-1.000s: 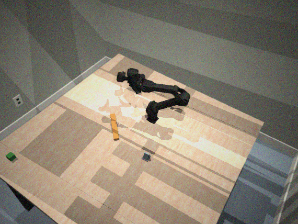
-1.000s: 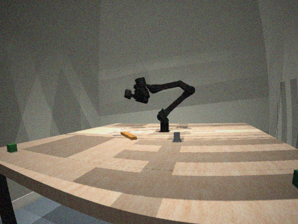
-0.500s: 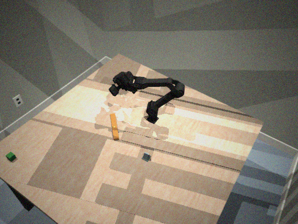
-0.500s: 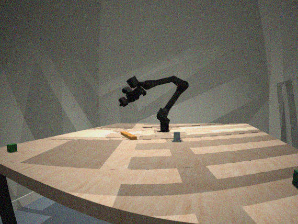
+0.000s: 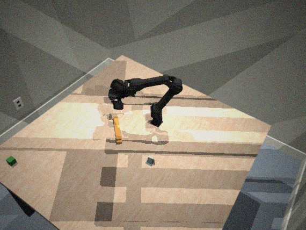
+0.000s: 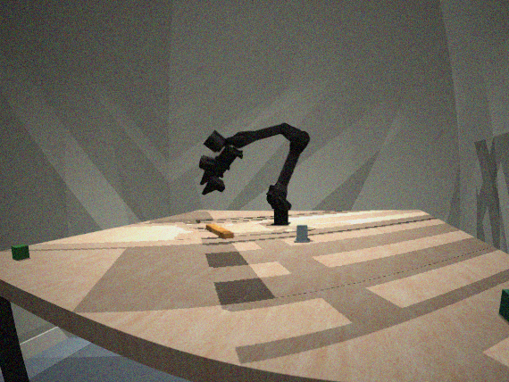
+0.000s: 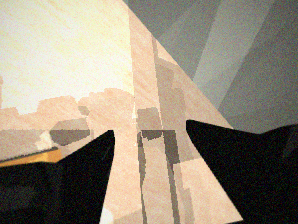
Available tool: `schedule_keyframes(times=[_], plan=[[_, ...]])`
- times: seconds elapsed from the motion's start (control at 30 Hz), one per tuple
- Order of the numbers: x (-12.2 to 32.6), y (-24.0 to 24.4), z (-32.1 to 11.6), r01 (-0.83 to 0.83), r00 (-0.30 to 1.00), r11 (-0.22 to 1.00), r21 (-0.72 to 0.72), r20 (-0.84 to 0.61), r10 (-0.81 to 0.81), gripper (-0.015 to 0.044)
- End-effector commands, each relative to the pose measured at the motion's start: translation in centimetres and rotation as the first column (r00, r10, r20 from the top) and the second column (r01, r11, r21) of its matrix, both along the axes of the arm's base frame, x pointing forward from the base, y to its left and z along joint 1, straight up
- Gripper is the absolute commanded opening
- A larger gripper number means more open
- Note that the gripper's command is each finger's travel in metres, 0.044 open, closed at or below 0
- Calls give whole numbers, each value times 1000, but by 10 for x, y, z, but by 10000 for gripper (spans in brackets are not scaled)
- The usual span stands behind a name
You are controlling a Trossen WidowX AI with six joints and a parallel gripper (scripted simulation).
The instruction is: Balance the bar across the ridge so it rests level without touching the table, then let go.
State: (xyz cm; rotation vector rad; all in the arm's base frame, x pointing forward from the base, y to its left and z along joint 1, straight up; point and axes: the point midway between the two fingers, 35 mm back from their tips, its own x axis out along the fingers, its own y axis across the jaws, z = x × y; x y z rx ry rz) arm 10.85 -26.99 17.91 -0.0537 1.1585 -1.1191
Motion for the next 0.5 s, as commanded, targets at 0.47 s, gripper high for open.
schedule_keyframes(times=[0.47], plan=[[84, 55, -42, -612, 632, 628, 480, -180, 754, 315]])
